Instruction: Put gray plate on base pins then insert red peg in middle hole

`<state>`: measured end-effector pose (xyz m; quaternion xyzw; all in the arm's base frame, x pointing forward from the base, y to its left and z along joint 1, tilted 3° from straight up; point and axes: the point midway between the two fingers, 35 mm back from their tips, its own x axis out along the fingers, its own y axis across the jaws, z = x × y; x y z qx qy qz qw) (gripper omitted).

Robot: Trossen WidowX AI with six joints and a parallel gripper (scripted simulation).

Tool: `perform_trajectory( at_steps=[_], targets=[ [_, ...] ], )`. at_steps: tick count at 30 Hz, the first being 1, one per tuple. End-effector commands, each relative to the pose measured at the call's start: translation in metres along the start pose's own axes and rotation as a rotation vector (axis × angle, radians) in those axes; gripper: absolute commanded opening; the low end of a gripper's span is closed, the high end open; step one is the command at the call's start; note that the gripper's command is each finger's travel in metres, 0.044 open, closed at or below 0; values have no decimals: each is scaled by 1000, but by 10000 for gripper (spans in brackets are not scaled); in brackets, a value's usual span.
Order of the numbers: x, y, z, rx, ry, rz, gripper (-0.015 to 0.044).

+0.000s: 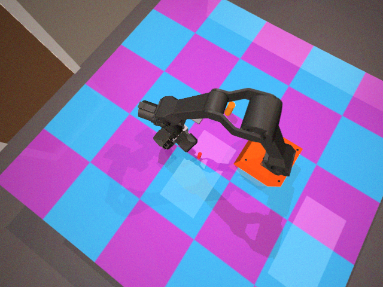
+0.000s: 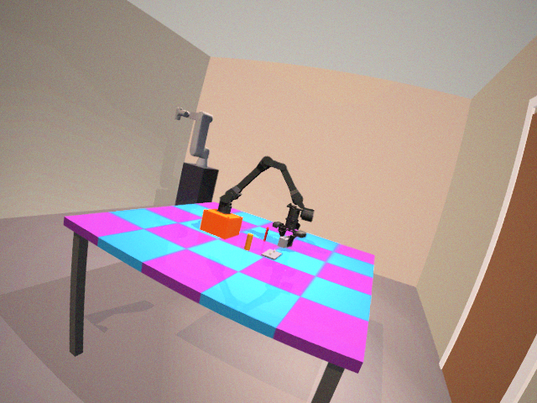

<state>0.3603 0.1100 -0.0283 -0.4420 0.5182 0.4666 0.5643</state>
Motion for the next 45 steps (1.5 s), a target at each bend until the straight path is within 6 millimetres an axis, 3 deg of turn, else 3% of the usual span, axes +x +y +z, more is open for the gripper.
perform_trajectory(
  at_steps=[1, 33, 45],
  targets=[
    [-13, -2, 2, 5, 0, -5, 0],
    [-115, 3, 6, 5, 0, -5, 0],
    [-104, -7, -17, -29, 3, -6, 0]
  ],
)
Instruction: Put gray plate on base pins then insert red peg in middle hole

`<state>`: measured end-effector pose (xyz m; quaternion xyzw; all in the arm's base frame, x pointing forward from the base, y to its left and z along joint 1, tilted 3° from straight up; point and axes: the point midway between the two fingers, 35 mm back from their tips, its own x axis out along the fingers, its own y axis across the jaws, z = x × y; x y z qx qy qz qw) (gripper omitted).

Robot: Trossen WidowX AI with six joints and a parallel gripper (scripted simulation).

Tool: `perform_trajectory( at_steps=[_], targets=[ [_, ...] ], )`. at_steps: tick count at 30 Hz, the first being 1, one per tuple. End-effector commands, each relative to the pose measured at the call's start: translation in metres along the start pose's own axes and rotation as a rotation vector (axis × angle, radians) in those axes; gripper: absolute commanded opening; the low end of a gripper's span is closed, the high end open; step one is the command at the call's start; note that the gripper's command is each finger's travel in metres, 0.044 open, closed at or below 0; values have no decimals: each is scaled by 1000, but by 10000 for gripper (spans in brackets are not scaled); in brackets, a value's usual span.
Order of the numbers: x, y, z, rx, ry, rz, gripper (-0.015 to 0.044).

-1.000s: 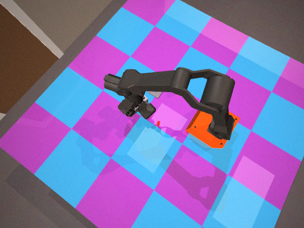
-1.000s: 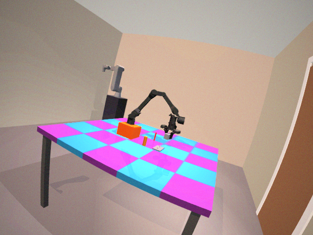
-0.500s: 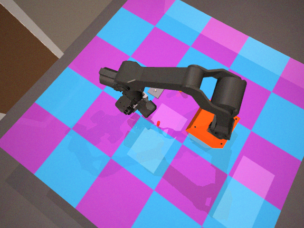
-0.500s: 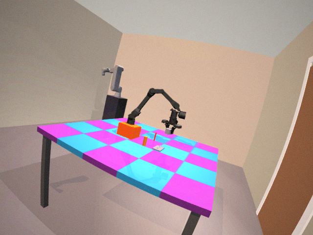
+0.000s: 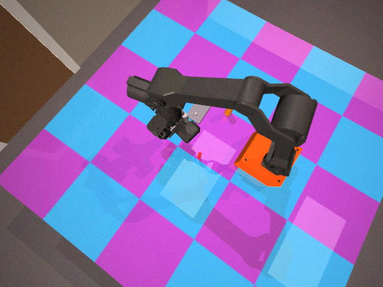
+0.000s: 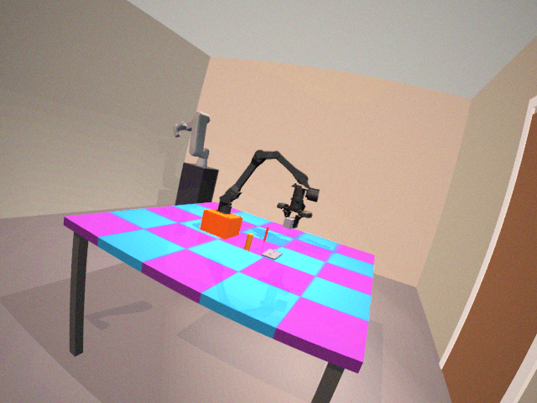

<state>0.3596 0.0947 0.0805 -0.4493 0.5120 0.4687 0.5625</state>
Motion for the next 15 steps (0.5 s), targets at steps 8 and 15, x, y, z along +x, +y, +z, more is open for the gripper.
perform_trajectory(
  at_steps=[8, 15],
  targets=[
    [17, -10, -32, -44, 6, 2, 0],
    [27, -15, -53, -72, 8, 2, 0]
  ],
)
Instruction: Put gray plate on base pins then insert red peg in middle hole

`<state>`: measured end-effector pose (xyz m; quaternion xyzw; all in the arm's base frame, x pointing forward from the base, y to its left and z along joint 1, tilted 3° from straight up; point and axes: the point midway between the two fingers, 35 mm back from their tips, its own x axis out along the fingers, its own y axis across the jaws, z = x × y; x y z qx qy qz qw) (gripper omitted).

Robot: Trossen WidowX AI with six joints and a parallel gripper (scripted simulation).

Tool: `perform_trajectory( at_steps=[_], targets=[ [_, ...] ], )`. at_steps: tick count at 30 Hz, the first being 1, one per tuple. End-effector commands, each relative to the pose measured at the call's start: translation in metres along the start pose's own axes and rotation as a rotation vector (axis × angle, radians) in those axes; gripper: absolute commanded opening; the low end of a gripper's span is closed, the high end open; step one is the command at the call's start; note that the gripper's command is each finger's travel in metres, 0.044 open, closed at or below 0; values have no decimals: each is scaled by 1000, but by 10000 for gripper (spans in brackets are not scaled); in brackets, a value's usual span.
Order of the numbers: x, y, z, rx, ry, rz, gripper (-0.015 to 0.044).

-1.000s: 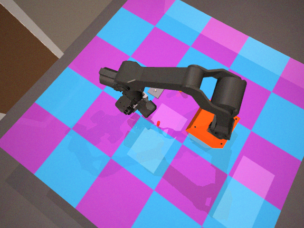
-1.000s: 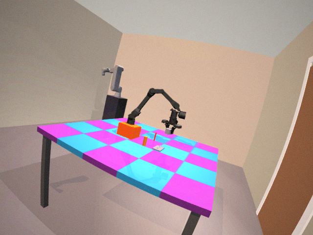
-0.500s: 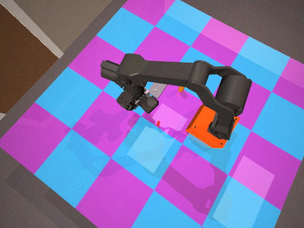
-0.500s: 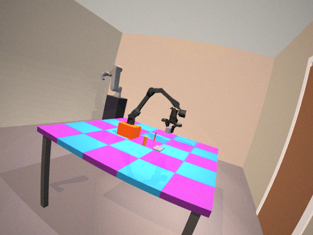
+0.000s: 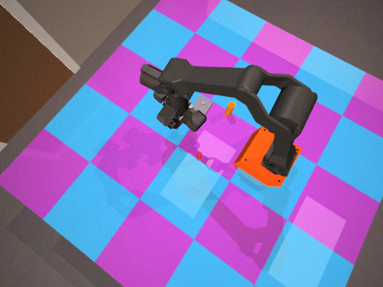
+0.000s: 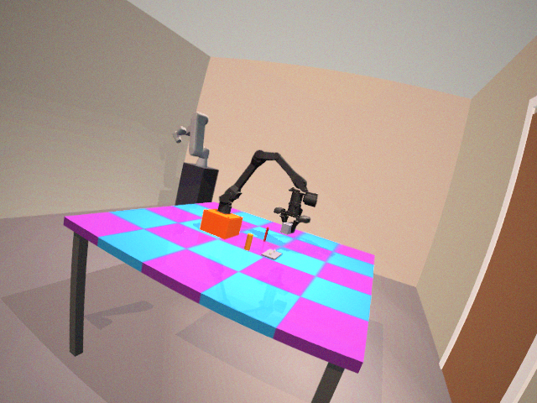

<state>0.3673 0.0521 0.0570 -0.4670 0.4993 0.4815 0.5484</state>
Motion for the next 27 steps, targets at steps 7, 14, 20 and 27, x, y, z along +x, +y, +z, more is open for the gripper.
perform_trajectory(
  at_steps=[7, 14, 20, 27],
  targets=[
    [16, -3, -31, -42, 4, 4, 0],
    [25, -3, -52, -69, 6, 4, 0],
    [33, -3, -69, -94, 7, 4, 0],
    [43, -1, -90, -122, 9, 5, 0]
  ],
)
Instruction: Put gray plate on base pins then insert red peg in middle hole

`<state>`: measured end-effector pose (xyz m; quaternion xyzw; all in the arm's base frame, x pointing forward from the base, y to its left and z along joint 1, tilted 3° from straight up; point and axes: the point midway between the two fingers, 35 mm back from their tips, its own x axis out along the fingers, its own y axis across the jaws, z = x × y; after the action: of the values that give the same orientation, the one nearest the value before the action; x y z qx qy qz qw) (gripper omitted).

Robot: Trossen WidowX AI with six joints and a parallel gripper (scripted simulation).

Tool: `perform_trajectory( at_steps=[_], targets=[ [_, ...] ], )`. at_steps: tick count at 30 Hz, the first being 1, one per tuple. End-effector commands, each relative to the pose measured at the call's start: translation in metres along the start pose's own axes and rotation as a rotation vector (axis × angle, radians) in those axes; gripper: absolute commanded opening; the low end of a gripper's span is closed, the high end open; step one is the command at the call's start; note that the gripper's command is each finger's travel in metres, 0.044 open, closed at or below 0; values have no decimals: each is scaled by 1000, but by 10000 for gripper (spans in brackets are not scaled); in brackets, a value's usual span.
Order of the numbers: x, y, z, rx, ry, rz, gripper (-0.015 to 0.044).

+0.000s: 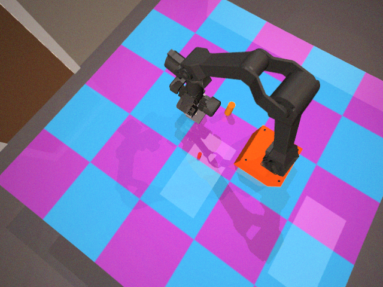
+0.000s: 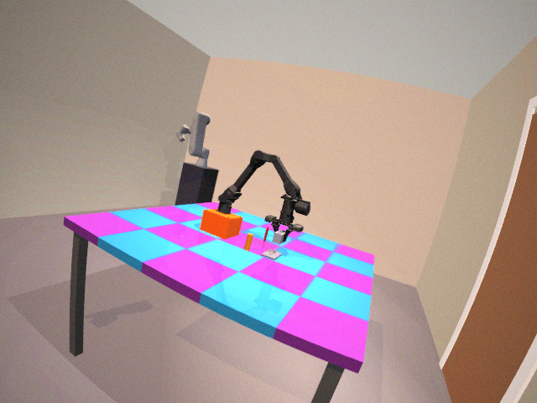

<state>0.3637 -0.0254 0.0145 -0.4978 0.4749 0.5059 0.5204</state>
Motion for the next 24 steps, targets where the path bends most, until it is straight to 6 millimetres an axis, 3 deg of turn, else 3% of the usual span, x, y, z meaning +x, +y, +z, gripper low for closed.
perform_trajectory(
  at_steps=[1, 8, 24],
  targets=[
    [7, 4, -12, -19, 1, 5, 0],
    [15, 9, -30, -44, 2, 5, 0],
    [16, 9, -30, -45, 2, 6, 0]
  ],
)
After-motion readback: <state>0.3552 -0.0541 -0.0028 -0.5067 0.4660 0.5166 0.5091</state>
